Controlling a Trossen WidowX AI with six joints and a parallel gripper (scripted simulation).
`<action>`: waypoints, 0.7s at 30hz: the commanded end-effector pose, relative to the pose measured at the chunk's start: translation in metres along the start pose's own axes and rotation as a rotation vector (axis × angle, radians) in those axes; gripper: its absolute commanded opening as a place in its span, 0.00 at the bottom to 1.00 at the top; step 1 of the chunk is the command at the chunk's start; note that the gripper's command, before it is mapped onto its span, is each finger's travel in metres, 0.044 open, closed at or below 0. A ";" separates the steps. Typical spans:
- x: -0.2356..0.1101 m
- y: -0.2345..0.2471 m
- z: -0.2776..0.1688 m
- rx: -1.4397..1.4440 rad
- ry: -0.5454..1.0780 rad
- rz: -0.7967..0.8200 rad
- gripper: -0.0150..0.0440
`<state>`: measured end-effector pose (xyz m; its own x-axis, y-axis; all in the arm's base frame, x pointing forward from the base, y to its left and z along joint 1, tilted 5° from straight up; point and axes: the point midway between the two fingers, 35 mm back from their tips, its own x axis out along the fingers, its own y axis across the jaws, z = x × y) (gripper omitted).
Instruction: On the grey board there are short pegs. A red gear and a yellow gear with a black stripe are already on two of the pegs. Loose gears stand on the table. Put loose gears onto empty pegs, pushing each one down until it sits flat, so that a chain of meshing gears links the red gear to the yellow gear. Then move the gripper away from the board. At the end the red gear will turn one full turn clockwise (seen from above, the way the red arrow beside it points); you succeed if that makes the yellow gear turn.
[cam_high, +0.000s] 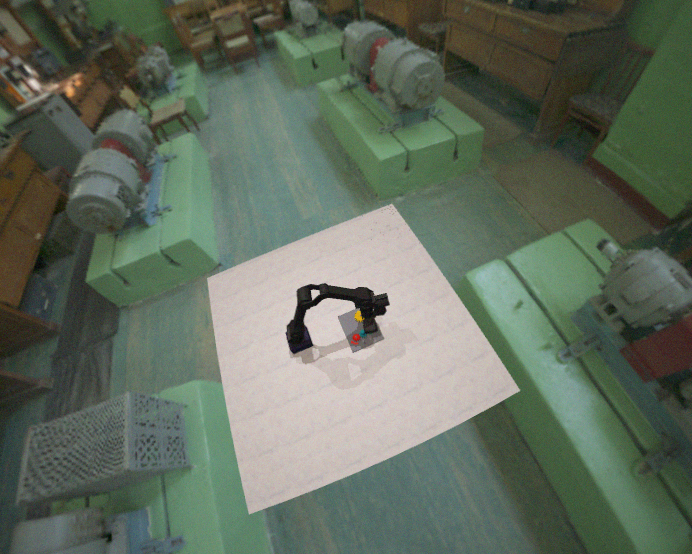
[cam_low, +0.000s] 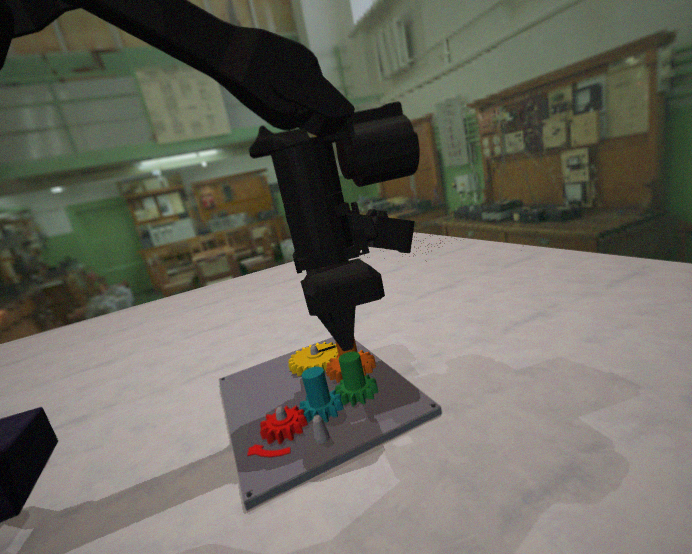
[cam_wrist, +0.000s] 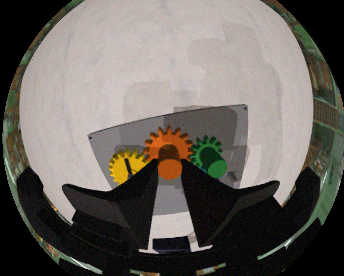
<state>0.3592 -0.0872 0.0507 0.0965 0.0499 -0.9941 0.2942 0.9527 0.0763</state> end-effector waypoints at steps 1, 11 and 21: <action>0.001 0.000 0.000 -0.074 0.002 0.001 0.25; 0.001 0.001 0.000 -0.055 0.002 0.001 0.34; -0.016 0.000 0.001 0.066 0.002 0.001 0.49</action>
<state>0.3571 -0.0870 0.0548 0.0851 0.0538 -0.9949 0.3334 0.9394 0.0794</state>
